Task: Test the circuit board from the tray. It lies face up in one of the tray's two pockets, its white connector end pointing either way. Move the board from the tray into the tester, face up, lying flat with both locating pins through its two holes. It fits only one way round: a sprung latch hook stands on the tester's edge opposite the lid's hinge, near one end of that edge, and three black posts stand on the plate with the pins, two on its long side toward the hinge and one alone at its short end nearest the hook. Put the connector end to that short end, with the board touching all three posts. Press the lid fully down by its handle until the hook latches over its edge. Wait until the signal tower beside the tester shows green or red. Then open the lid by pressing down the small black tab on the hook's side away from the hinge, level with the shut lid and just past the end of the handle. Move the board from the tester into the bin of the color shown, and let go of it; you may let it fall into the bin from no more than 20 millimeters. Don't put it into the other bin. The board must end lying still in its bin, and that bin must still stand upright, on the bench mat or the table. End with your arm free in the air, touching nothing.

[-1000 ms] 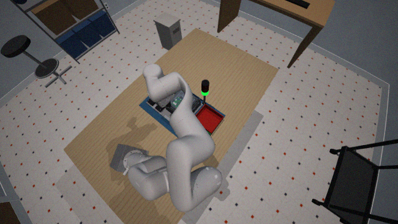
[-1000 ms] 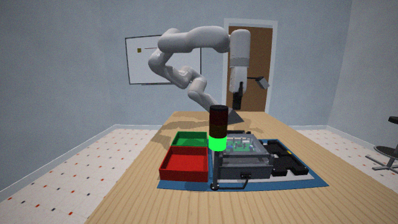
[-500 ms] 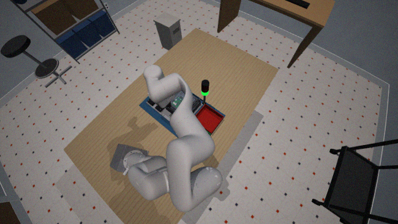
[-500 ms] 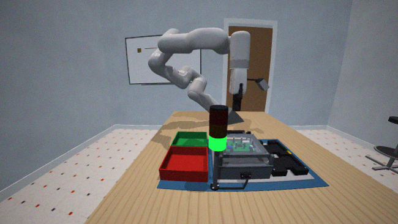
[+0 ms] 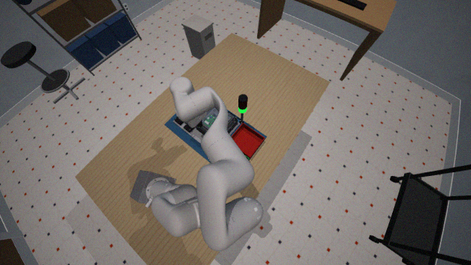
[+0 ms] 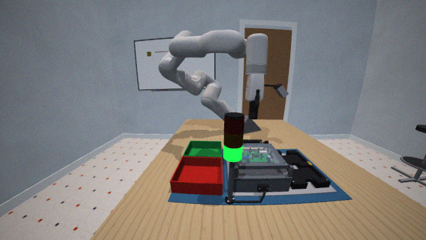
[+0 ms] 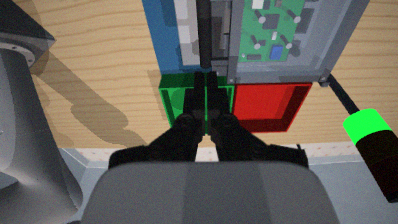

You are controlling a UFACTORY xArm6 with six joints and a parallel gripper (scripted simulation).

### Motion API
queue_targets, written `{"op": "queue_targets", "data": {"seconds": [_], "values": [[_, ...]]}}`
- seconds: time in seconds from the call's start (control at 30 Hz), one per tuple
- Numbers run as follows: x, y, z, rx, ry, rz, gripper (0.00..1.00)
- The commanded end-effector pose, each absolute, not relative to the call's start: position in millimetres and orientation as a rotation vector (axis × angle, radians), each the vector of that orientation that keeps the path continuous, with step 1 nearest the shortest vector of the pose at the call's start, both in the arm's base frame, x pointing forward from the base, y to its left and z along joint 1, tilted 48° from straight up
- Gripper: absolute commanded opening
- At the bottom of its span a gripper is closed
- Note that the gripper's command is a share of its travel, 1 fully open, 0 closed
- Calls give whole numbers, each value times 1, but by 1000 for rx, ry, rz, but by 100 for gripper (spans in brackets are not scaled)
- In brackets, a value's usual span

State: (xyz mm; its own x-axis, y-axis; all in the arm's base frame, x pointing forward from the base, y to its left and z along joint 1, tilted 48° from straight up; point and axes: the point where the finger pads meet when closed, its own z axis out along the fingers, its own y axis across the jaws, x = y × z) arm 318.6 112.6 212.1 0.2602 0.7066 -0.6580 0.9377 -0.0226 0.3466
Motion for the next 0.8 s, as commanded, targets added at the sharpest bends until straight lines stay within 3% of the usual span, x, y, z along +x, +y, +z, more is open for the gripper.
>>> {"op": "queue_targets", "data": {"seconds": [0.0, 0.77], "values": [[319, 113, 213, 1819, 1459, -364, 0], [319, 113, 213, 2128, 888, -79, 0]]}}
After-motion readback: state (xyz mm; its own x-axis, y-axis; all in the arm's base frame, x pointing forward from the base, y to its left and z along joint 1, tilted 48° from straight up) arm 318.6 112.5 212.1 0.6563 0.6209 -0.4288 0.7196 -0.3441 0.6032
